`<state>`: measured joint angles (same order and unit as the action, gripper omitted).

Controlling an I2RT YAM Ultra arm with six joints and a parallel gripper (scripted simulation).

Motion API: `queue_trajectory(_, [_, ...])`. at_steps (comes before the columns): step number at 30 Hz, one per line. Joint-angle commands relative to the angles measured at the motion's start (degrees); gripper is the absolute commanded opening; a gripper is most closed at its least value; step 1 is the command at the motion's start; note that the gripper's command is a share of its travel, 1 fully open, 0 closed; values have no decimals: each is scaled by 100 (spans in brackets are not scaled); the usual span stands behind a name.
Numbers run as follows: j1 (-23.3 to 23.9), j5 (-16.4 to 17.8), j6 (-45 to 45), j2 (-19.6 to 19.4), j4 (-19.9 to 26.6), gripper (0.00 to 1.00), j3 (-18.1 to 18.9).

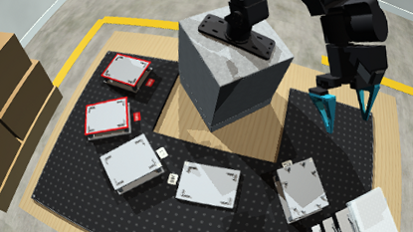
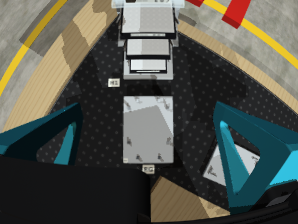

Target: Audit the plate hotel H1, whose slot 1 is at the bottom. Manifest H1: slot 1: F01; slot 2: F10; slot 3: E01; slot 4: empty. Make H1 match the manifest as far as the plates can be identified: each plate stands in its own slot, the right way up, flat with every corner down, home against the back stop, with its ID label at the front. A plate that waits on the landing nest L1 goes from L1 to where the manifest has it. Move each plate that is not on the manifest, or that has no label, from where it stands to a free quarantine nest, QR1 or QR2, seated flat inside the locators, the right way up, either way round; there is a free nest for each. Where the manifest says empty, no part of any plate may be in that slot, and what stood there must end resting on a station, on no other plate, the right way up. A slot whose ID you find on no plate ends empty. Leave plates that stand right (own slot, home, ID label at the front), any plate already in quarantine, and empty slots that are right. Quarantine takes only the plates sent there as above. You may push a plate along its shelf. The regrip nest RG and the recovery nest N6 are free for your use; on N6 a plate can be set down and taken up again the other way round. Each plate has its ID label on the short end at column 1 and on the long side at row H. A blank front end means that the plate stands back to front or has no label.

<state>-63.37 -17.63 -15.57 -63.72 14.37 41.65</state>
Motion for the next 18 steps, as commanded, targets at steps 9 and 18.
queue_trajectory(9, [101, 70, 59, -249, -256, 100, 100])
queue_trajectory(18, [200, 150, 120, -528, -481, 100, 173])
